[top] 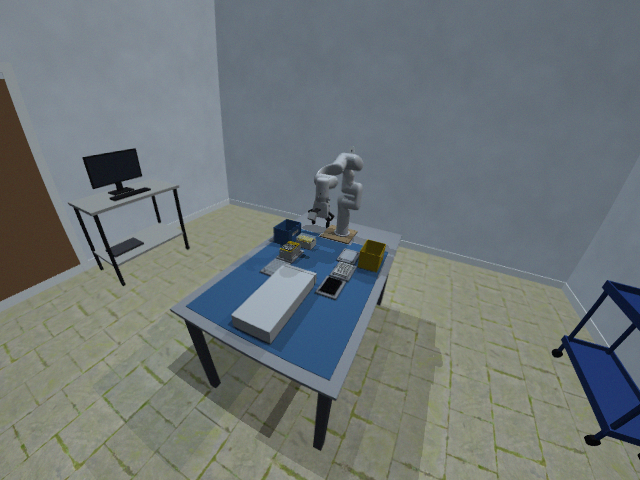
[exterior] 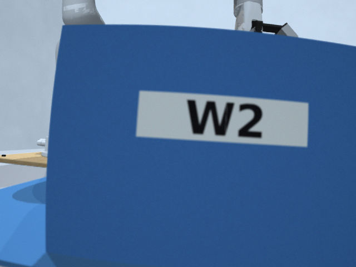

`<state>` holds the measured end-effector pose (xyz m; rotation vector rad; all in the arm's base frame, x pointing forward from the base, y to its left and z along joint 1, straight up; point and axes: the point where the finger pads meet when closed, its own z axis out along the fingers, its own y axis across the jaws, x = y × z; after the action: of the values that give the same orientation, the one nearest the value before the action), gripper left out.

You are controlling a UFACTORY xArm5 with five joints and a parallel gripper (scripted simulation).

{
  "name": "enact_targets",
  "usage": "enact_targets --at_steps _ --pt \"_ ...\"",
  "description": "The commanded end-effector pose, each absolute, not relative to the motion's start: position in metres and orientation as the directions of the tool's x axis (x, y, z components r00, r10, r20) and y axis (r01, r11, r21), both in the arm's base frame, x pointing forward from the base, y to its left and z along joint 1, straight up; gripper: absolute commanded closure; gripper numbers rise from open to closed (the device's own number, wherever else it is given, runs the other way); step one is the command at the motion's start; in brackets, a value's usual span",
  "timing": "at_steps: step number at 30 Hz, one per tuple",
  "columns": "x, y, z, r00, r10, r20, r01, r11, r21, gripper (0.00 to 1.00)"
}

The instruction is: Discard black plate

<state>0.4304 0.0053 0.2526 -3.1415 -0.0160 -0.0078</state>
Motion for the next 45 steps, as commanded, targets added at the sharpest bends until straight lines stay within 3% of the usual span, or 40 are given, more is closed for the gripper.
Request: enact_targets --at_steps 1,45 --pt "0.439 0.011 0.251 1.0 0.024 0.009 0.024 -1.0 0.0 0.0" --pt "0.585 0.134 0.19 1.0 0.024 0.008 0.024 -1.0 -0.002 0.0"
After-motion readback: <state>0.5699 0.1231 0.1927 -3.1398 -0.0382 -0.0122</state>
